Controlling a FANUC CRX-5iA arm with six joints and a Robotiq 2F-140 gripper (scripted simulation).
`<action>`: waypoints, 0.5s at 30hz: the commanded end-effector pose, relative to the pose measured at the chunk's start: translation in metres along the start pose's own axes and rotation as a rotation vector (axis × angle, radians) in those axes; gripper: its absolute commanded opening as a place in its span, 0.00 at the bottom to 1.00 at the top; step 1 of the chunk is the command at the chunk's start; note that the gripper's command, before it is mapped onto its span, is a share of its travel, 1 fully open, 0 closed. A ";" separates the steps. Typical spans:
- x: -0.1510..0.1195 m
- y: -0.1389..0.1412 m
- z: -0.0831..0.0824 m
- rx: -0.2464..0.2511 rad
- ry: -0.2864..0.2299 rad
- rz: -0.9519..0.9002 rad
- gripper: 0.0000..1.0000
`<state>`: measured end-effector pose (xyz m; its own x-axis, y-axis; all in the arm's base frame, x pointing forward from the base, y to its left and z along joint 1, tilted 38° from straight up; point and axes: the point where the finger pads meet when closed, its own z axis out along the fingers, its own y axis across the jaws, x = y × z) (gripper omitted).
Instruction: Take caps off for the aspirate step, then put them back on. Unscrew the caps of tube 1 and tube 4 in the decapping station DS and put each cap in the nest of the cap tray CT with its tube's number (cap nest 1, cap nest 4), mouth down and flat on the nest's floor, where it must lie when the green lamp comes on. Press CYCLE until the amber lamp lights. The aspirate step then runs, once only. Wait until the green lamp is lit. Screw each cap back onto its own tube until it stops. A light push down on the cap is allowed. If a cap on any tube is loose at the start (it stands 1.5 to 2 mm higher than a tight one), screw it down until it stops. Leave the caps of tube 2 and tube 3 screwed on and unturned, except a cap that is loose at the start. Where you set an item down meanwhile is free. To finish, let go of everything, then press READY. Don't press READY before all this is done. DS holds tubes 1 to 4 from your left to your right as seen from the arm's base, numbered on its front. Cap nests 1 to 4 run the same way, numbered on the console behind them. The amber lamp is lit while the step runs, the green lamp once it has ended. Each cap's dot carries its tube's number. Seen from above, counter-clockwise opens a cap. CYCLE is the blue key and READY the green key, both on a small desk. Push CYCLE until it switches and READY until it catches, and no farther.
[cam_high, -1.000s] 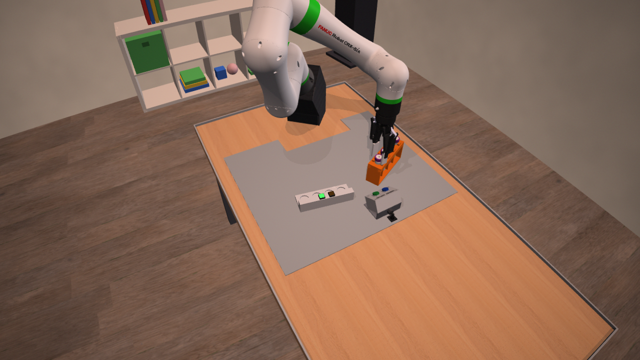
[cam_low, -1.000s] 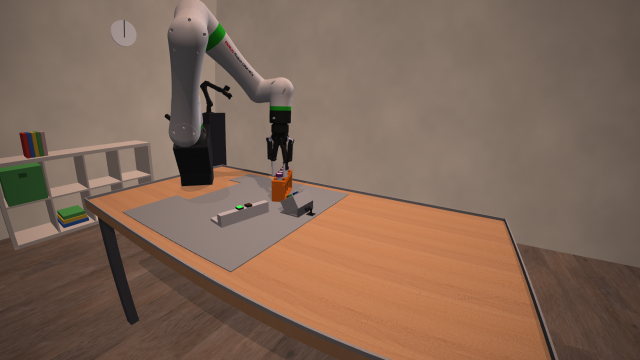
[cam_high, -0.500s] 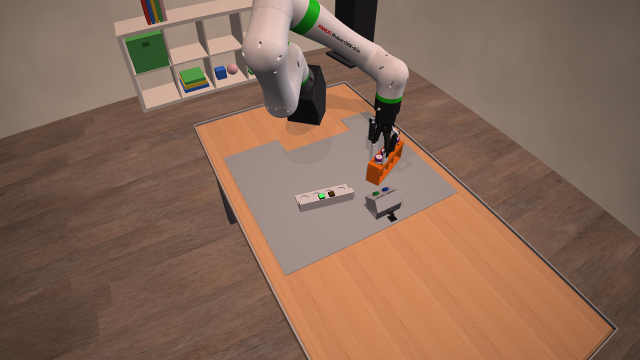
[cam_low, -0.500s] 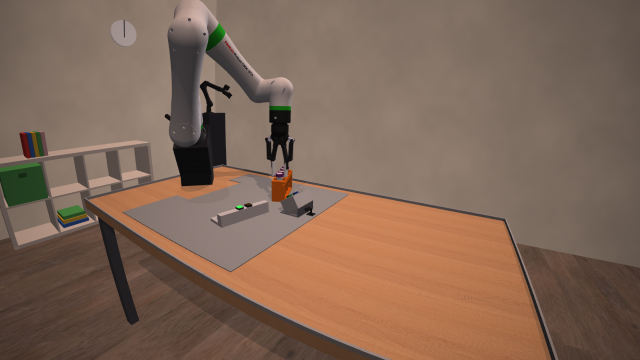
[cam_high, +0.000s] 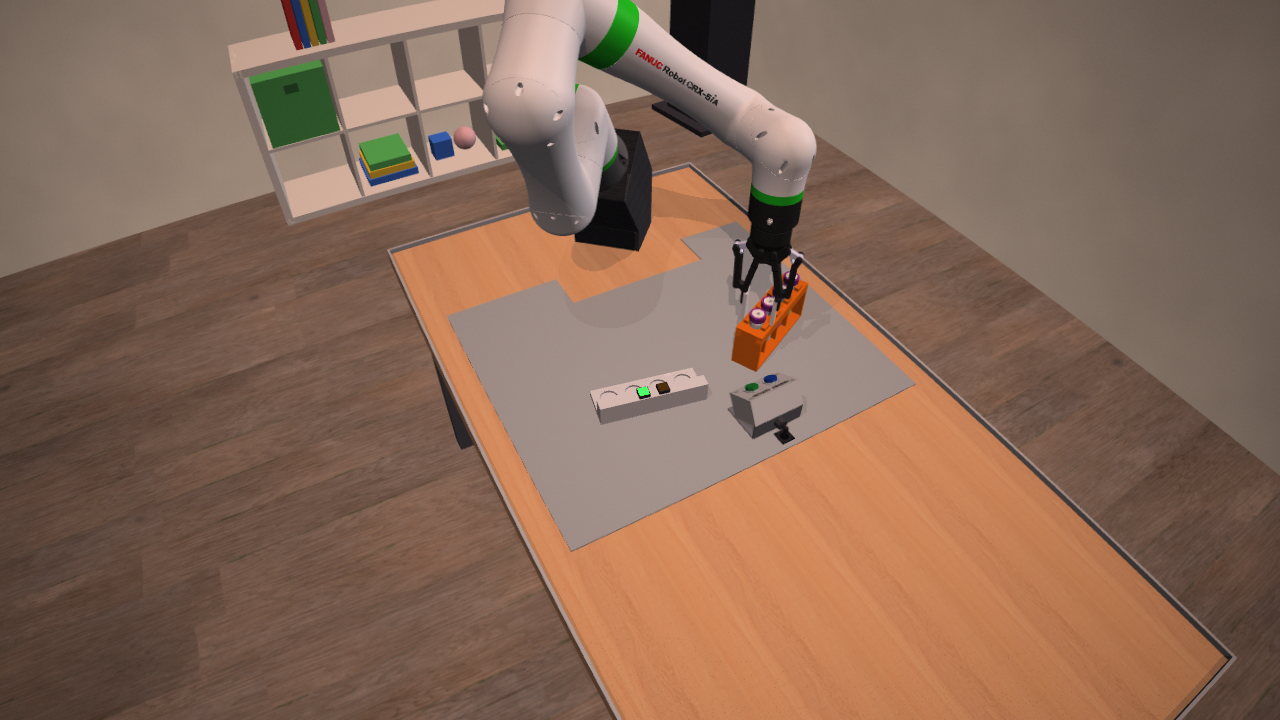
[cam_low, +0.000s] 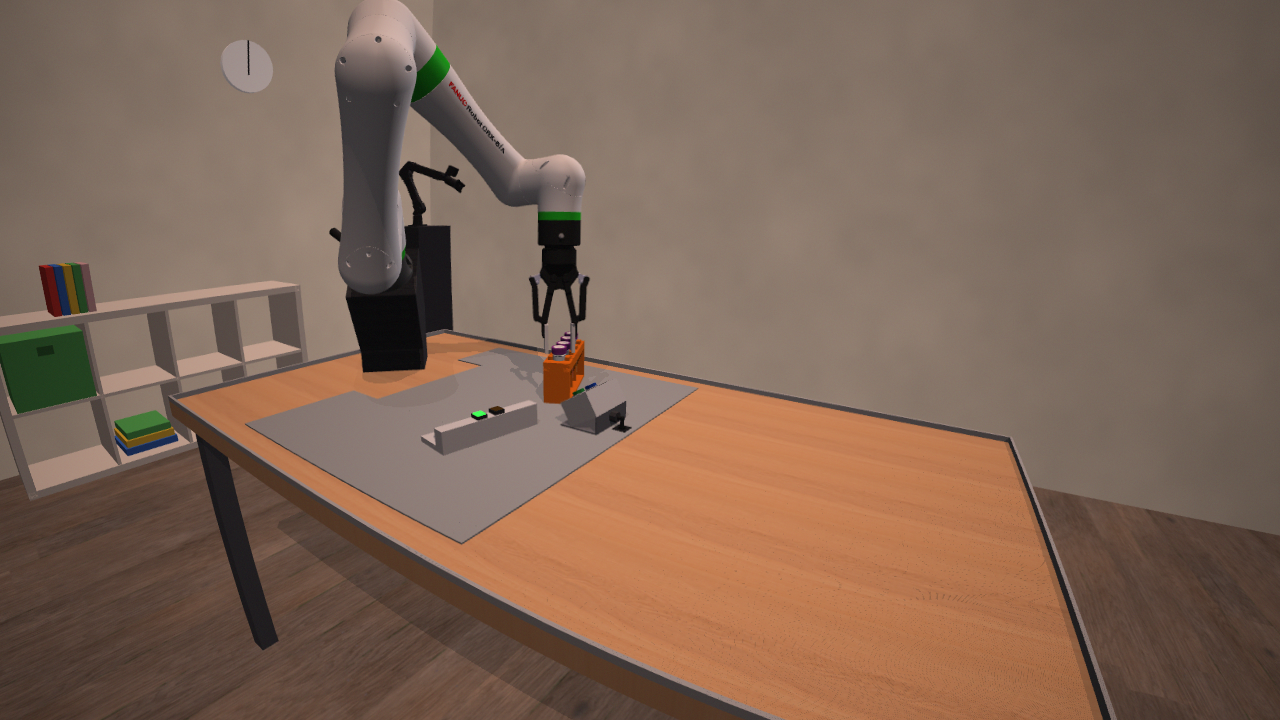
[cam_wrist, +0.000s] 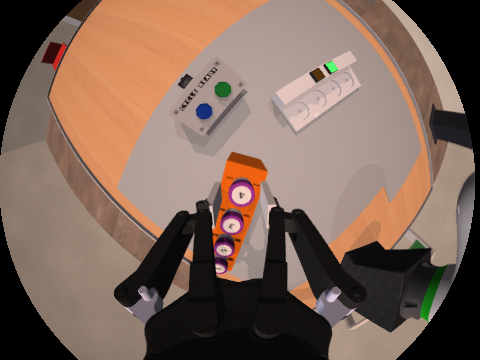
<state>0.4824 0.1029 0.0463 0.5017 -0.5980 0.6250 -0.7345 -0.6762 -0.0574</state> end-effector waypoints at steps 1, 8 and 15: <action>0.000 0.000 0.000 -0.010 -0.017 -0.106 0.35; 0.000 0.000 0.000 -0.010 -0.017 -0.106 0.00; 0.000 0.000 0.000 -0.010 -0.017 -0.106 0.00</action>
<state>0.4821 0.1027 0.0461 0.5845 -0.5305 0.6139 -0.6814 -0.7317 0.0165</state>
